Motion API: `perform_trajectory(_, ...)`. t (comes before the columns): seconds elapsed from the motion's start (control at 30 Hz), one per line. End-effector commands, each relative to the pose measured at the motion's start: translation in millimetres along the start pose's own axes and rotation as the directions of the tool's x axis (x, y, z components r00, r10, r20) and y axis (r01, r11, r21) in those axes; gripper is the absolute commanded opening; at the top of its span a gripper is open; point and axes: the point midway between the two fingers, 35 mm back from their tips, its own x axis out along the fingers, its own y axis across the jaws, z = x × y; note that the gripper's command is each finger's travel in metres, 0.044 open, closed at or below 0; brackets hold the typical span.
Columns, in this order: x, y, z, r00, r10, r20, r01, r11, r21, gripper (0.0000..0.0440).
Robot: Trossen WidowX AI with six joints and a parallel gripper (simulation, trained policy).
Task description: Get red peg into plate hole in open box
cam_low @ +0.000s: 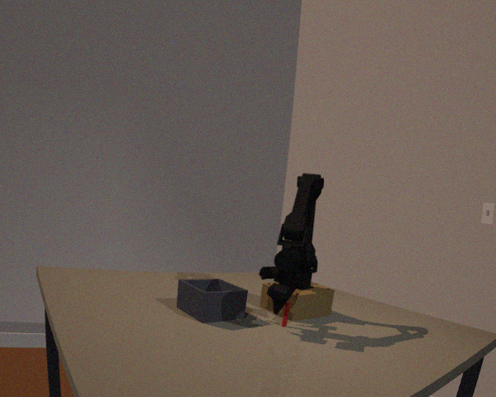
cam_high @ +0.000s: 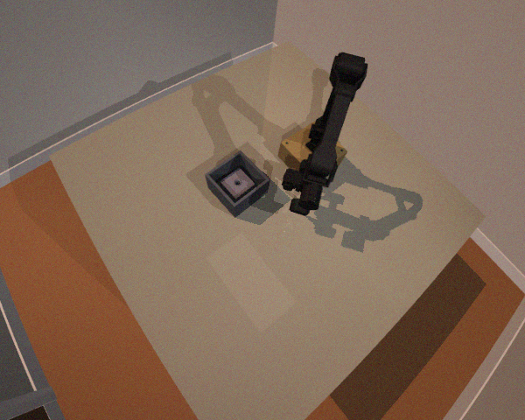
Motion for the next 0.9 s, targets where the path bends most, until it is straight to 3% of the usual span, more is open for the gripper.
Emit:
perform_trajectory(0.0, 12.6, -2.1, -4.9, 1.000, 0.001, -0.003, -0.001, 1.000, 0.011, 0.0420)
perform_trajectory(0.1, 20.3, -3.9, -8.4, 1.000, 0.004, -0.005, -0.004, 1.000, 0.019, 0.0400)
perform_trajectory(0.2, 26.9, -7.3, -11.6, 1.000, -0.003, -0.014, 0.004, 1.000, 0.031, 0.0342)
perform_trajectory(0.63, 30.6, -7.8, -15.8, 0.995, -0.034, -0.097, 0.037, 0.999, 0.031, 0.0008)
perform_trajectory(0.87, 16.0, -4.2, -1.3, 1.000, 0.006, -0.026, -0.006, 1.000, -0.005, 0.0000)
